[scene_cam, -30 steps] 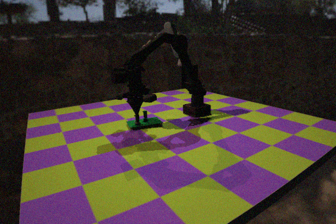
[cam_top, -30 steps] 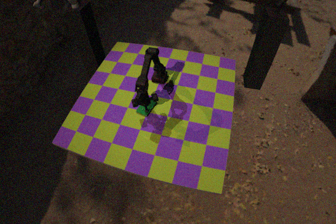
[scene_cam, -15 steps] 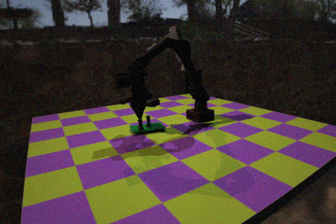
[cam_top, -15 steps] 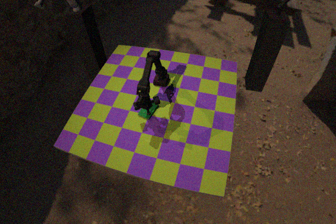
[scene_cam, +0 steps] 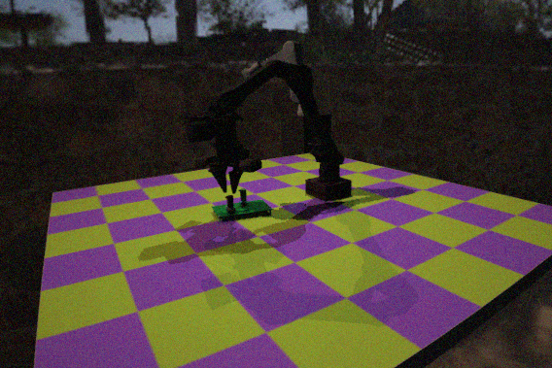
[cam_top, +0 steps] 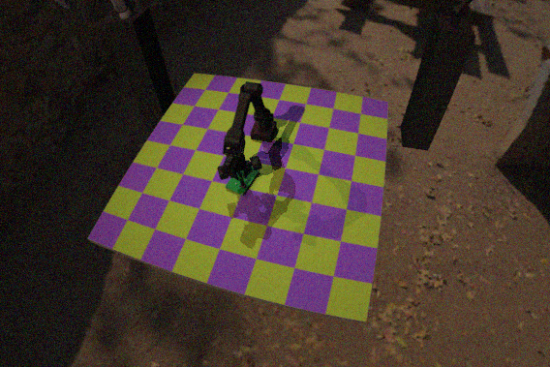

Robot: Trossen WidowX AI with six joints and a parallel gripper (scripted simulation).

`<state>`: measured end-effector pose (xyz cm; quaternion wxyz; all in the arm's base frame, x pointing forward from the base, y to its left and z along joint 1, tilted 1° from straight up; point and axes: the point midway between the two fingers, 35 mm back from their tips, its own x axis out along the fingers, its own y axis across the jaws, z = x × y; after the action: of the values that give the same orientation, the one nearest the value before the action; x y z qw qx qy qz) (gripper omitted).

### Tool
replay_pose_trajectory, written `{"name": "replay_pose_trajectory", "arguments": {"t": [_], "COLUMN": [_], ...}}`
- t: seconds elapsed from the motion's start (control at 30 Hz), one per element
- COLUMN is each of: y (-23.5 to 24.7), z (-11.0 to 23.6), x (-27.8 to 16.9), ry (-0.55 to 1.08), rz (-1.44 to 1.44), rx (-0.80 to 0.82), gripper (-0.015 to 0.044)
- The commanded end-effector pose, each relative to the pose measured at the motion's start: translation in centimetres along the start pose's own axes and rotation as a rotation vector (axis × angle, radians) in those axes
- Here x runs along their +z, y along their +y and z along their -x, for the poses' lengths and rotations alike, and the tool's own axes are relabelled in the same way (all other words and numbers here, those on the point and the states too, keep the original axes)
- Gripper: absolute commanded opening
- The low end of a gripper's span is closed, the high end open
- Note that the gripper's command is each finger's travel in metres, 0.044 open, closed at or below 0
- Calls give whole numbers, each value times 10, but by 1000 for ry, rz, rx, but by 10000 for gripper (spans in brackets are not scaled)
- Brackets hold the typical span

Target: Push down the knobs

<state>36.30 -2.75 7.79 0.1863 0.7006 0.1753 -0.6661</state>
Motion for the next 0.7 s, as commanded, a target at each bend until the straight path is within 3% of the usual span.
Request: {"name": "replay_pose_trajectory", "arguments": {"t": [0.0, 0.27, 0.5, 0.67], "y": [-1, -44, -88, -93], "z": [0, 28, 26, 24], "x": [2, 79, 151, 157], "ry": [0, -4, -8, -9], "rz": [0, -2, -3, -3], "rx": [0, -3, -6, -6], "gripper": [236, 440, 440, 440]}}
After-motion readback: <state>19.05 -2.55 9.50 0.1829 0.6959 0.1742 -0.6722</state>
